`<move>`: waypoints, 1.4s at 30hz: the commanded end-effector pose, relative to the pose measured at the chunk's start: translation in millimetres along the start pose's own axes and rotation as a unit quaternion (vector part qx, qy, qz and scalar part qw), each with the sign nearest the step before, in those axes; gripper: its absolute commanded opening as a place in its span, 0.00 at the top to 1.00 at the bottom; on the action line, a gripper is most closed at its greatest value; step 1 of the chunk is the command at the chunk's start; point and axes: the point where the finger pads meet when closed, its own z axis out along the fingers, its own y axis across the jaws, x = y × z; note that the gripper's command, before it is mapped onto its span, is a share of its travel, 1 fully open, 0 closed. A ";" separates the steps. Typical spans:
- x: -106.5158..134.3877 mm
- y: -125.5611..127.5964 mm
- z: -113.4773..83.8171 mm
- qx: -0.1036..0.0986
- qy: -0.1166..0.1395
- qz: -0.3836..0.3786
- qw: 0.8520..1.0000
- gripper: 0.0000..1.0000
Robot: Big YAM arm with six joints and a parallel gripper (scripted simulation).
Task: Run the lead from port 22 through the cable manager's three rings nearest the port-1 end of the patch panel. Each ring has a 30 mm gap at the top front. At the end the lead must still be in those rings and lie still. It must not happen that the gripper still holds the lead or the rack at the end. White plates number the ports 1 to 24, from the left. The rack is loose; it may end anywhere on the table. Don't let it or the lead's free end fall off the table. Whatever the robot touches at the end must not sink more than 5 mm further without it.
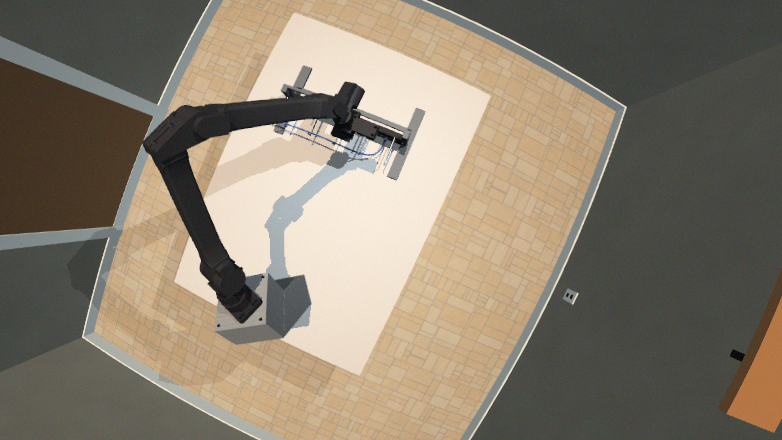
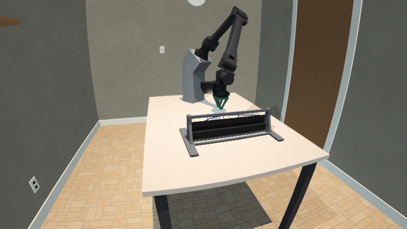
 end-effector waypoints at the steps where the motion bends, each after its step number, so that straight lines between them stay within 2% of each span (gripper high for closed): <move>1: -6.6 19.3 -31.1 -0.025 -0.008 -0.004 1.000 0.68; 5: -6.8 20.2 -31.4 -0.028 -0.008 -0.002 1.000 0.68; 6: -6.8 20.2 -31.4 -0.028 -0.008 -0.002 1.000 1.00; 42: -6.9 20.2 -31.4 -0.028 -0.008 -0.002 1.000 1.00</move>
